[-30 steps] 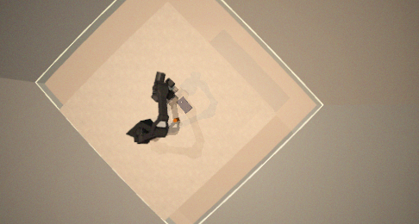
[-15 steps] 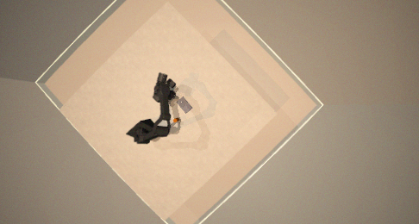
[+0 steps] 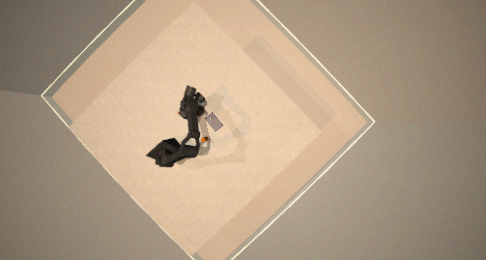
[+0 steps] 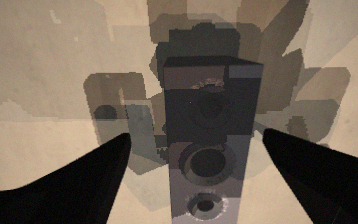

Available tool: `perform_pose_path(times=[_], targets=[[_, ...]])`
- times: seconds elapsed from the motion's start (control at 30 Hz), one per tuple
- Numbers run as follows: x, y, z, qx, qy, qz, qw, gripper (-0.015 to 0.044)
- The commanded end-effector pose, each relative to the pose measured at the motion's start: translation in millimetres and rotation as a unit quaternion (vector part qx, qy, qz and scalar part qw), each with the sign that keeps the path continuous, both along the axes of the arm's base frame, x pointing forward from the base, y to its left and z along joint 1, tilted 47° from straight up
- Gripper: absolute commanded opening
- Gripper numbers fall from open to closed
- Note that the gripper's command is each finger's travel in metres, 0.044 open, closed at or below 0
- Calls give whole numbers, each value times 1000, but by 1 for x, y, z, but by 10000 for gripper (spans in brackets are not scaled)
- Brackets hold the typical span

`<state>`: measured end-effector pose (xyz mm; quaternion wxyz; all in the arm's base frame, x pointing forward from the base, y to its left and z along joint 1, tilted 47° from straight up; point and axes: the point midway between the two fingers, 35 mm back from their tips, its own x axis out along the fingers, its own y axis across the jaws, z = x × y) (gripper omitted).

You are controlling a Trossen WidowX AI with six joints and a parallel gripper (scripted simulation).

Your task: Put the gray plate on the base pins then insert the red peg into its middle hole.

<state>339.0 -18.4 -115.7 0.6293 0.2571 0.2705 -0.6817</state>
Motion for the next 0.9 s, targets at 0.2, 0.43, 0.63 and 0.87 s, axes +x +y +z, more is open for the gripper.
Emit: perform_pose_path(times=[0.2,0.43,0.63,0.87], targets=[[-3,-11,-8,-3,2,1,1000,440],[-3,-11,-8,-3,2,1,1000,256],[-3,-11,-8,-3,2,1,1000,138],[-2,-9,-8,-2,2,4,1000,32]])
